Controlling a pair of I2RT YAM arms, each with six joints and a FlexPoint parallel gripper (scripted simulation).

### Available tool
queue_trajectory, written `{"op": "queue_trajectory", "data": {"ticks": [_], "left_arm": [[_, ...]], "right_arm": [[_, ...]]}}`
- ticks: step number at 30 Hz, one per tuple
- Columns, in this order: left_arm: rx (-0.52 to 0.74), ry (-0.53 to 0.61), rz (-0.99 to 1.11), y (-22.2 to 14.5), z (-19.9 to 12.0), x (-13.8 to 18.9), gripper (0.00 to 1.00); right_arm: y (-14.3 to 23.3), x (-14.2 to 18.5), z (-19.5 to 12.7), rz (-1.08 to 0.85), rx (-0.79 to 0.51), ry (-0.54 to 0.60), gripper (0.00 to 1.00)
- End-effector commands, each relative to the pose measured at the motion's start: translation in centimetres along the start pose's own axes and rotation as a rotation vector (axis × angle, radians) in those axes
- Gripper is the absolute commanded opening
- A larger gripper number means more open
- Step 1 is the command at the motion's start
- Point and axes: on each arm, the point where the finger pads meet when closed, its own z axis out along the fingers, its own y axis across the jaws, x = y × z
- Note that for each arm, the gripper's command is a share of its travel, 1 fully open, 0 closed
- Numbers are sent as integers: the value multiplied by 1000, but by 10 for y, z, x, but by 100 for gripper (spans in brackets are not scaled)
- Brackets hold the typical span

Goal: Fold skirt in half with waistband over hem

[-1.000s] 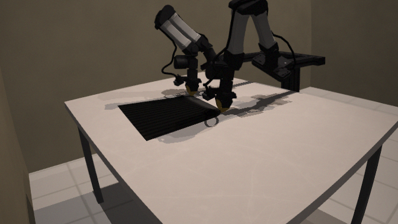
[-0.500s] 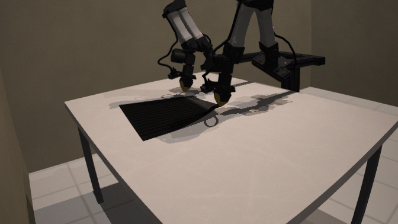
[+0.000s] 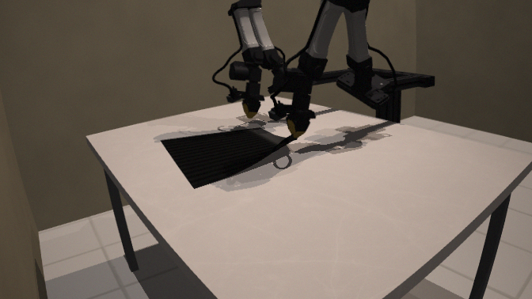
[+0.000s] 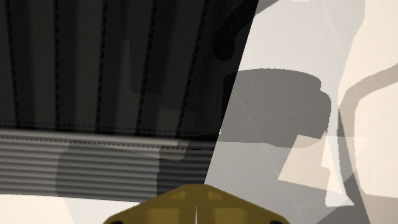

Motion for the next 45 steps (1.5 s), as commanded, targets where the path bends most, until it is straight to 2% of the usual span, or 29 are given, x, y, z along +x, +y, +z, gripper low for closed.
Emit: {"op": "queue_trajectory", "data": {"ticks": [1,7,8,17,18,23,33,34,45], "left_arm": [[-8,6,-1,0,-2,0,2],[-8,6,-1,0,-2,0,2],[0,-15,1,-1,-2,-5,4],[0,-14,1,-1,-2,-4,27],[0,-14,1,-1,-2,-4,90],[-3,-35,-2,-2,-17,-15,90],[-1,-37,-4,-5,-68,-23,90],[1,-14,0,-4,-61,-15,90],[1,-14,0,-4,-61,-15,90]], "right_arm": [[1,6,-1,-6,-2,32,2],[1,6,-1,-6,-2,32,2],[1,-6,-1,-1,-4,-20,4],[1,-2,-1,-3,-4,-4,27],[1,-2,-1,-3,-4,-4,90],[2,-10,-12,1,0,-16,90],[4,-21,-63,4,-2,-19,90],[4,-21,-63,4,-2,-19,90],[4,-15,-59,-2,-4,-5,90]]}}
